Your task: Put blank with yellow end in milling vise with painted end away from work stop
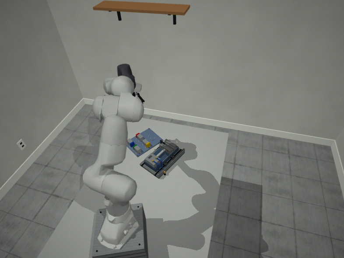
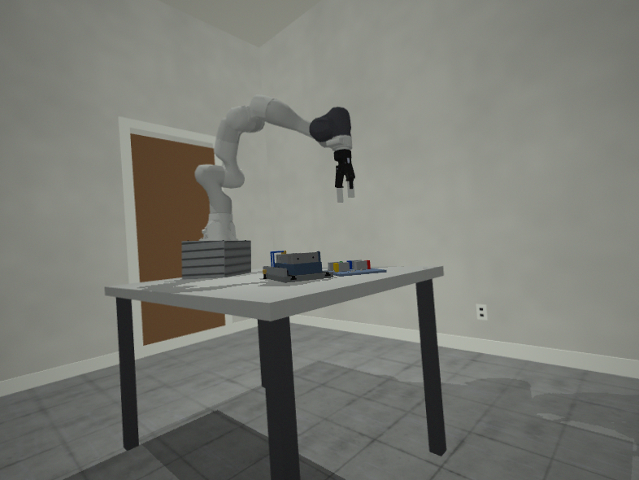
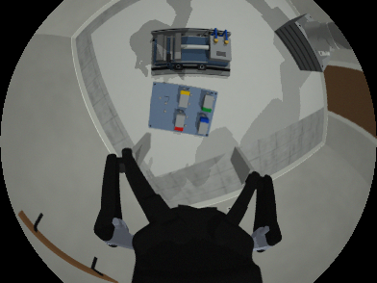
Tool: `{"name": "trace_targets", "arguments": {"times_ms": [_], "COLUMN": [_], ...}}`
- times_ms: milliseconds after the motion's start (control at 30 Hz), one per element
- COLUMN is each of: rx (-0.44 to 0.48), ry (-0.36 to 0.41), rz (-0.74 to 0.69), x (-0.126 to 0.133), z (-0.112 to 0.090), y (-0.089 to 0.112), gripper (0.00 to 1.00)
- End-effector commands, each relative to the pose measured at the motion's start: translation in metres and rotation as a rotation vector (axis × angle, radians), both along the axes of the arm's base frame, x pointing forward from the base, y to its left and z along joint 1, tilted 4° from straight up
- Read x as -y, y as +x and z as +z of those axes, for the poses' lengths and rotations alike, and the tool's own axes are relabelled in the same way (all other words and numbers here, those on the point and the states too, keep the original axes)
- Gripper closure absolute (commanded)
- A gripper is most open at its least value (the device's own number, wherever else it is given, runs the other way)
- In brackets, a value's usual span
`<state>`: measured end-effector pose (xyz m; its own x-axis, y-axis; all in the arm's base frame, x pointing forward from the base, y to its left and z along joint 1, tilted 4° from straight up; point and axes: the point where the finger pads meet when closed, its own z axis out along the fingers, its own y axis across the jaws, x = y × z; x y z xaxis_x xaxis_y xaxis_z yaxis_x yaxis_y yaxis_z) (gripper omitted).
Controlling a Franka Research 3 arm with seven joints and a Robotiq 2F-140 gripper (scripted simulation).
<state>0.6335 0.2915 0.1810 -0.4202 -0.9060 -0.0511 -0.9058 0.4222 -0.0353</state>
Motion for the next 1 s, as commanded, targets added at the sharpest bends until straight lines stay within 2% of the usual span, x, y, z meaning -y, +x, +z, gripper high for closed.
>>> {"name": "trace_targets", "arguments": {"times_ms": [0,967], "rx": [0.003,0.003], "ry": [0.004,0.004], "rz": [-0.003,-0.003], "x": [-0.0005,0.0030], "z": [0.0014,0.0024], "y": [0.0005,-0.0037], "gripper": [0.00,0.00]}}
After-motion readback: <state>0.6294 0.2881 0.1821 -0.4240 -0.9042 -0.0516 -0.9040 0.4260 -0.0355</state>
